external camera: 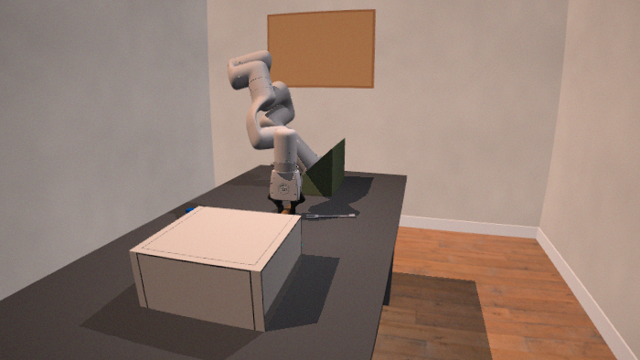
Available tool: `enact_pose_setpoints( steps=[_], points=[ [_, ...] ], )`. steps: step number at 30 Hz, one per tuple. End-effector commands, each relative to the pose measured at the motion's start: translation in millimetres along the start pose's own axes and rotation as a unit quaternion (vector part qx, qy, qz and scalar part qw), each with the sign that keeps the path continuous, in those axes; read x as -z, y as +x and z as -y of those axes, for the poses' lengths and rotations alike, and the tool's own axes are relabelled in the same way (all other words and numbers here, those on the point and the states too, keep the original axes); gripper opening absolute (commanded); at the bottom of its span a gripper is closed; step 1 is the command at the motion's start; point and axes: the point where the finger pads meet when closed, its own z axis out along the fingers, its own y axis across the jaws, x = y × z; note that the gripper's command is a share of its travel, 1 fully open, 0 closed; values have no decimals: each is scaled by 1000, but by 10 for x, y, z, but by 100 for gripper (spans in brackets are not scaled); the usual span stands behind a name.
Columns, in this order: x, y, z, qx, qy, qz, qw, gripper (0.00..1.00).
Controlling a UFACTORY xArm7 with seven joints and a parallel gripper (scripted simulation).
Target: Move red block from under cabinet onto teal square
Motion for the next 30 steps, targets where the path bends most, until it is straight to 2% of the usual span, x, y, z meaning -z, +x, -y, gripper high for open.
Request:
enact_pose_setpoints(
  steps=[1,13,30],
  points=[
    [17,45,-9,0,-1,2,1000,0],
    [16,177,-9,0,-1,2,1000,0],
    [16,214,-9,0,-1,2,1000,0]
  ],
)
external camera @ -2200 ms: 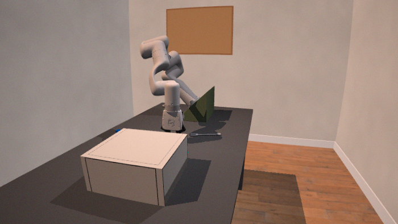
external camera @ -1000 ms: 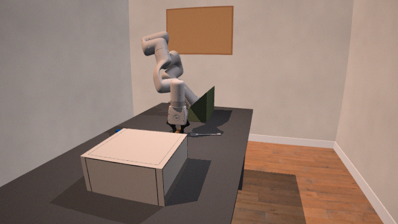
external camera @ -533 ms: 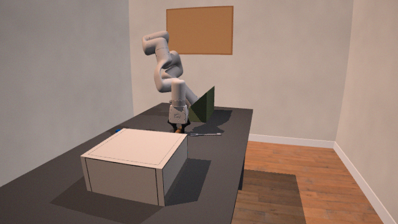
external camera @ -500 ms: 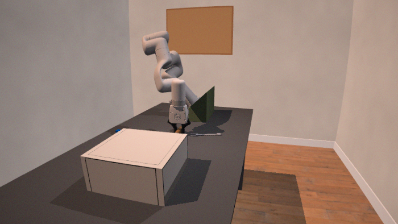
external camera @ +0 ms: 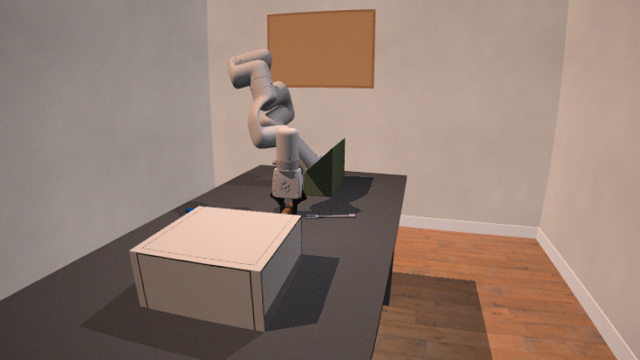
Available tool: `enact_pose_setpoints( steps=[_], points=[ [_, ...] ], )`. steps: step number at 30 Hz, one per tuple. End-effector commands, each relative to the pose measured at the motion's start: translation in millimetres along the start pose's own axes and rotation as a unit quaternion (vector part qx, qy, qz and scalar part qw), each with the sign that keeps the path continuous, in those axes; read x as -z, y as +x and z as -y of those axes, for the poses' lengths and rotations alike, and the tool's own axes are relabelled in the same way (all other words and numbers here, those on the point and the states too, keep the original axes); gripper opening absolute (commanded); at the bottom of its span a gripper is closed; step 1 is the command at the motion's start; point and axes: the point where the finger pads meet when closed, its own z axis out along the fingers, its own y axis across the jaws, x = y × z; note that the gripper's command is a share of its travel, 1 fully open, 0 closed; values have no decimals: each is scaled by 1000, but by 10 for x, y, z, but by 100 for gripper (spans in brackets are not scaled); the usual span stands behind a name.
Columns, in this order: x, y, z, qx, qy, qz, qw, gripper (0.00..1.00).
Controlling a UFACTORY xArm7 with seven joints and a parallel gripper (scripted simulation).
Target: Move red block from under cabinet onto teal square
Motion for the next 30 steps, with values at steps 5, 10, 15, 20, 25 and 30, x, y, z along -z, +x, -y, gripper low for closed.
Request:
enact_pose_setpoints(
  steps=[5,10,15,20,25,30],
  points=[
    [13,-11,-11,0,-1,2,1000,0],
    [13,-11,-11,0,-1,2,1000,0],
    [13,-10,-12,0,-1,2,1000,0],
    [13,-5,-22,0,-1,2,1000,0],
    [13,20,-66,0,-1,2,1000,0],
    [13,63,-141,0,-1,2,1000,0]
  ],
)
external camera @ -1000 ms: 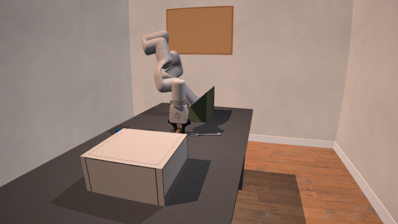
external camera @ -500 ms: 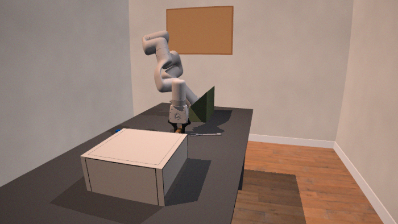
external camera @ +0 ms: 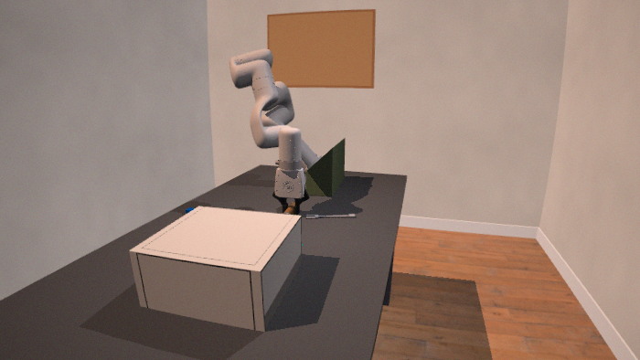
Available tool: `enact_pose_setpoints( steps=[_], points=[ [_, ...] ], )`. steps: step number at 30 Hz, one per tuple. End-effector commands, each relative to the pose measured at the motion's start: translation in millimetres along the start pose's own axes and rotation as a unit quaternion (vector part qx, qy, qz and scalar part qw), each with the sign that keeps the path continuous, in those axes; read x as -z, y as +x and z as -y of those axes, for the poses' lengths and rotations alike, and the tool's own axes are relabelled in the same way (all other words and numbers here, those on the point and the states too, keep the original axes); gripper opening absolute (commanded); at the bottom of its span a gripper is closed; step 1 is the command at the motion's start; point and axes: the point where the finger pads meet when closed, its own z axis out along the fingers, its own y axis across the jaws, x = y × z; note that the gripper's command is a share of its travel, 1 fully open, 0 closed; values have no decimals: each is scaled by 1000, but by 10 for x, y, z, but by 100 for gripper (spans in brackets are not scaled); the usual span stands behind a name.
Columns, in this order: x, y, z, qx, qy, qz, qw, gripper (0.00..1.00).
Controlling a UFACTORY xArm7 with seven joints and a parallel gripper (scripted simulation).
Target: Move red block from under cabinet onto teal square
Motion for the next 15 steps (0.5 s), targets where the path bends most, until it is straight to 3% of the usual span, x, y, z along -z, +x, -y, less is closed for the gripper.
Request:
enact_pose_setpoints(
  steps=[1,15],
  points=[
    [14,26,-81,0,-1,2,1000,0],
    [14,127,-260,0,-1,2,1000,0]
  ],
)
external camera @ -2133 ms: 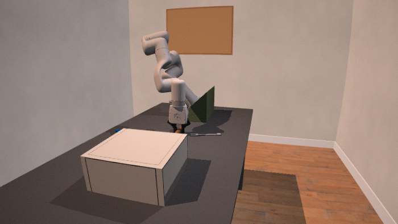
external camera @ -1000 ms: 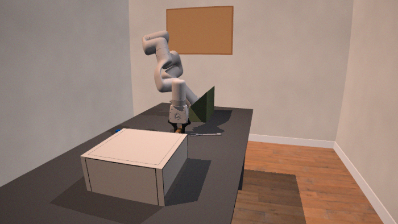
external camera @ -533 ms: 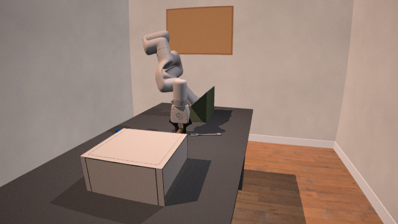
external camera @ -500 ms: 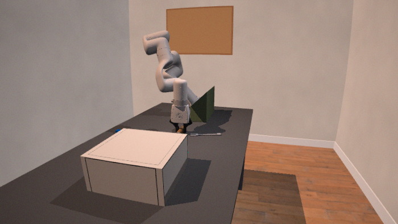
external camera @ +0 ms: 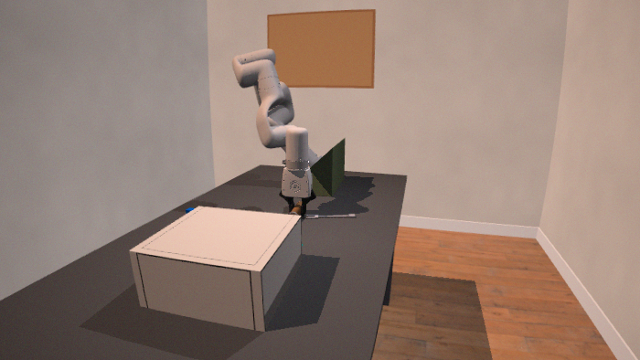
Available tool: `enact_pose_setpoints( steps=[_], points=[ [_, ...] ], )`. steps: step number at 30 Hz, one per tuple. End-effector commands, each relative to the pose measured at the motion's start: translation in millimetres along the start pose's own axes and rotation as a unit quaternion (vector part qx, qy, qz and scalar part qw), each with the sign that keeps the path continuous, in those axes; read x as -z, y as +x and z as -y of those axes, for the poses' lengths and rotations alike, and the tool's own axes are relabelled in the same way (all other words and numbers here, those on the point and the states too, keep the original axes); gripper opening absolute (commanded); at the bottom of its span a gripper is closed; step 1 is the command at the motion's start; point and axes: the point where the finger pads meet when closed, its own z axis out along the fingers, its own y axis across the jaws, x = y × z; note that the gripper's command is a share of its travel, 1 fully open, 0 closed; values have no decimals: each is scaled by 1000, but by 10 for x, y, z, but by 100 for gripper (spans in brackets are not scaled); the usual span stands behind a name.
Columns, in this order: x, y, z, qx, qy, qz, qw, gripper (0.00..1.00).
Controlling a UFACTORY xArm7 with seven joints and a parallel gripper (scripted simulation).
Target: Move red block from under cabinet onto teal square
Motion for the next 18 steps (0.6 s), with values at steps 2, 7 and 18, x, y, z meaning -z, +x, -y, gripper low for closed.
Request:
enact_pose_setpoints(
  steps=[2,7,18],
  points=[
    [13,16,-63,0,-1,2,1000,0],
    [13,22,-74,0,-1,2,1000,0],
    [13,23,-75,0,-1,2,1000,0]
  ],
)
